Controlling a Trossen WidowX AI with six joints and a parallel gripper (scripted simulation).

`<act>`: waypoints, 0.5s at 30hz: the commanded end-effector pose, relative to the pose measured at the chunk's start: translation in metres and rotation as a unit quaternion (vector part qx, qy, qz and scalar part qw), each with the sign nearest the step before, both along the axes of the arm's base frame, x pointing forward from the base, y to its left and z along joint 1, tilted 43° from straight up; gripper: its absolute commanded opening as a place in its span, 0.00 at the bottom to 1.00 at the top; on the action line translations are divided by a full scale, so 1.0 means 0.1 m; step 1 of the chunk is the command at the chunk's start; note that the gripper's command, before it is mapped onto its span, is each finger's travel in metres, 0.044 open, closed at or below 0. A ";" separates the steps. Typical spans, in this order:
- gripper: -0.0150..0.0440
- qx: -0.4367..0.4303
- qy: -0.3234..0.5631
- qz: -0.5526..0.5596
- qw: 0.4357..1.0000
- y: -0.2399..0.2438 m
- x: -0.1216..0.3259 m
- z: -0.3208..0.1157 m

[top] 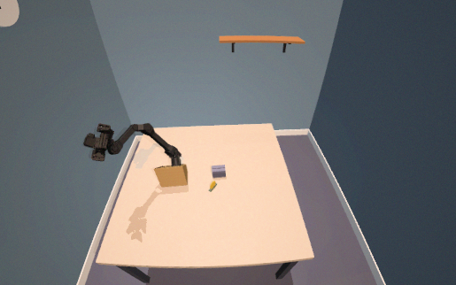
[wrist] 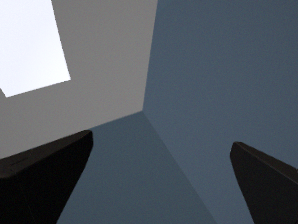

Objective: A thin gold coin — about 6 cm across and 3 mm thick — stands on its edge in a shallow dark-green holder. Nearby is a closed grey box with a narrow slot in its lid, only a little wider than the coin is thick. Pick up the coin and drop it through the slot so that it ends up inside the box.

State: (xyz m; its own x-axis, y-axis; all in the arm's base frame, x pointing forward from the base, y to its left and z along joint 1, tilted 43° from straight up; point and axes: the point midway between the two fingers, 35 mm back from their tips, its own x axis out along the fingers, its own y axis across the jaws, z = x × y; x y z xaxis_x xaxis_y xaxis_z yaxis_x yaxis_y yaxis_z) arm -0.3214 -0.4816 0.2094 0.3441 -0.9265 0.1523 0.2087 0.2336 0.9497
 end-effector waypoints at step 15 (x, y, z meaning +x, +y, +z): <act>0.53 0.040 0.131 0.074 0.988 -0.83 1.58 -0.70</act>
